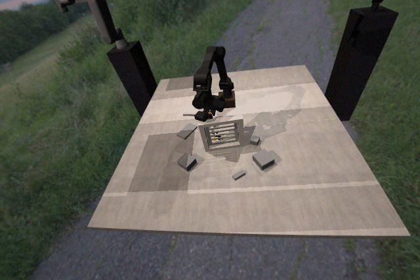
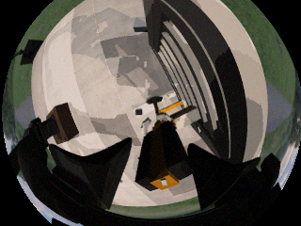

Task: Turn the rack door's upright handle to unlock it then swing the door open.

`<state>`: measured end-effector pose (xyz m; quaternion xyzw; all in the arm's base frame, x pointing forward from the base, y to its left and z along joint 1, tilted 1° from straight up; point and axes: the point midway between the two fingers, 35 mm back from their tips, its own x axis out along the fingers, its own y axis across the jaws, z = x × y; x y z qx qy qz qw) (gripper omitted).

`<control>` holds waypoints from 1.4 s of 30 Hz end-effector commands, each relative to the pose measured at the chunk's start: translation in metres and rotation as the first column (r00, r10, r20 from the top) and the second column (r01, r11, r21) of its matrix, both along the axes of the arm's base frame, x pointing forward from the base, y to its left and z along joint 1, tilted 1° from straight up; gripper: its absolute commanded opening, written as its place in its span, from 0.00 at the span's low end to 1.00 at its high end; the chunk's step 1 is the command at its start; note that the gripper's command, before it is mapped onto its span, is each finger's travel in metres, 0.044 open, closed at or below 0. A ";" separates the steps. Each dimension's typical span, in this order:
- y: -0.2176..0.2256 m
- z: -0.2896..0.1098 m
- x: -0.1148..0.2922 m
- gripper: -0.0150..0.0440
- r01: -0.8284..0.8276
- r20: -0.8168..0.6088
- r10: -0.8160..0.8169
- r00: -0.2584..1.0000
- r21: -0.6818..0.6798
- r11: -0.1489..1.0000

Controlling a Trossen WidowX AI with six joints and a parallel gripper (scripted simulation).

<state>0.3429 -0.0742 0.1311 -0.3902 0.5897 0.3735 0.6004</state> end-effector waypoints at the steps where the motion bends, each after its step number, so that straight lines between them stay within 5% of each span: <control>1: 0.000 0.000 0.000 0.76 -0.184 -0.002 0.184 0.983 -0.004 0.983; 13: 0.000 0.000 0.000 0.76 -0.679 -0.014 0.679 0.734 -0.013 0.734; 19: 0.000 0.000 0.000 0.76 -0.685 -0.014 0.685 0.729 -0.013 0.729; 26: 0.000 0.000 0.000 0.45 -0.685 -0.014 0.685 0.729 -0.013 0.729; 42: 0.000 0.000 0.000 0.30 -0.685 -0.014 0.685 0.729 -0.013 0.729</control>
